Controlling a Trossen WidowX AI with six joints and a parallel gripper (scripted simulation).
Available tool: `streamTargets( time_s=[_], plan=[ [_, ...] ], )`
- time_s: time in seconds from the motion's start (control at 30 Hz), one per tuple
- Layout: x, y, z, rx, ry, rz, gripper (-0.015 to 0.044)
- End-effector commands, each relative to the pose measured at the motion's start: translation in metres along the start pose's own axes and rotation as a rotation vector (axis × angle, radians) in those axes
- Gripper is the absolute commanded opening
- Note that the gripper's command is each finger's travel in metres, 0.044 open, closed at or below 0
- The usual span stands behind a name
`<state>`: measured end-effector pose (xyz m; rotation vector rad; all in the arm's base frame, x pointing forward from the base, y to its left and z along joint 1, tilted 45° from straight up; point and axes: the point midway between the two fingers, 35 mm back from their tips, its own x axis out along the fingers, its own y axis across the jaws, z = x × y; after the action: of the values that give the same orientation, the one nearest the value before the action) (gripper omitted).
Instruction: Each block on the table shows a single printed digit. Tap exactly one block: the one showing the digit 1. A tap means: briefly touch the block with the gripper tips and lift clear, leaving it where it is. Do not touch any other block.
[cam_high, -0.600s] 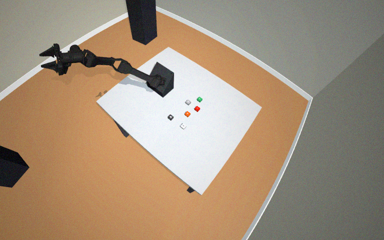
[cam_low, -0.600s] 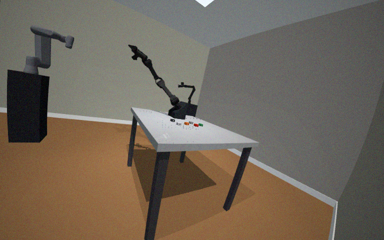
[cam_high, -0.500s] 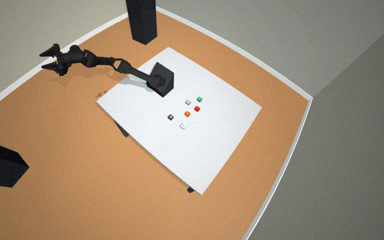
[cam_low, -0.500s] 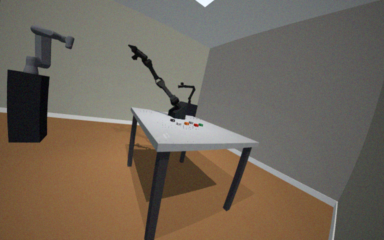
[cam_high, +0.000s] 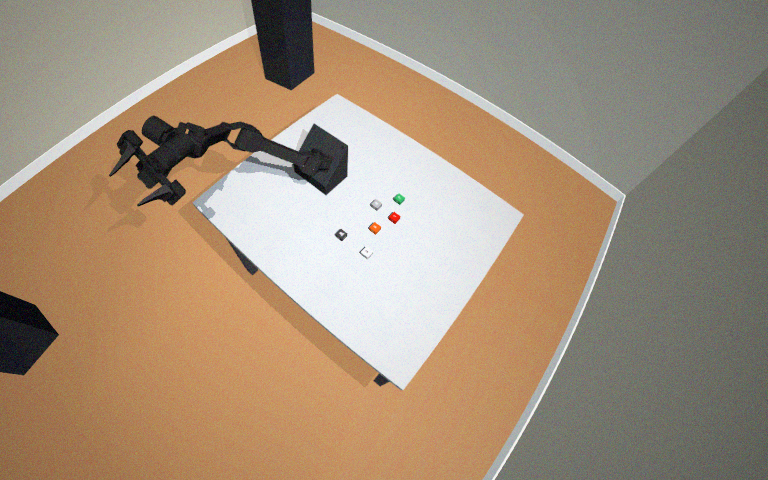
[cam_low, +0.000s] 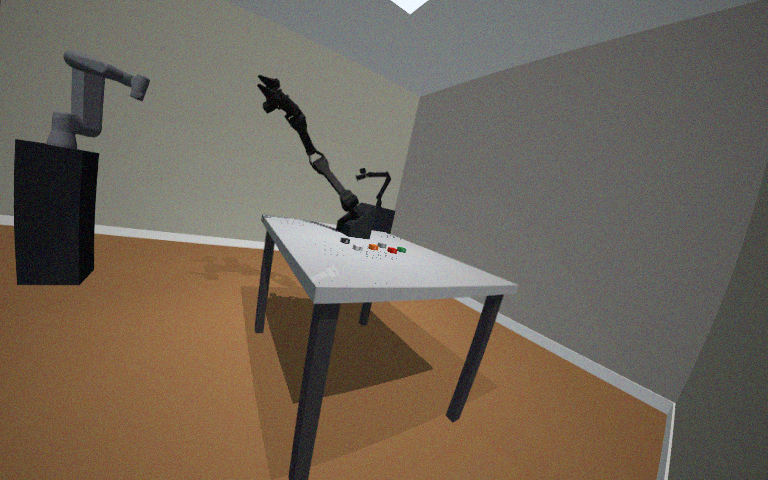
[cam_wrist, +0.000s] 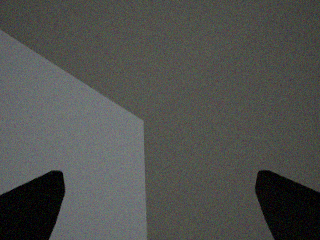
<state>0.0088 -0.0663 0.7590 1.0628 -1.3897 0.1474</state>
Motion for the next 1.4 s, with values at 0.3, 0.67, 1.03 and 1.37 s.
streamTargets(
  time_s=[0.3,0.67,1.03,1.37],
  plan=[
    [-0.022,-0.208,-0.089,-0.480,0.279,-0.531,0.0400],
    [-0.119,-0.364,-0.126,-0.933,0.653,-0.932,0.0400],
    [-0.274,-0.472,-0.108,-1.462,1.252,-1.284,0.0400],
    [-0.427,-0.487,-0.024,-1.979,2.220,-1.462,0.0400]
  ],
)
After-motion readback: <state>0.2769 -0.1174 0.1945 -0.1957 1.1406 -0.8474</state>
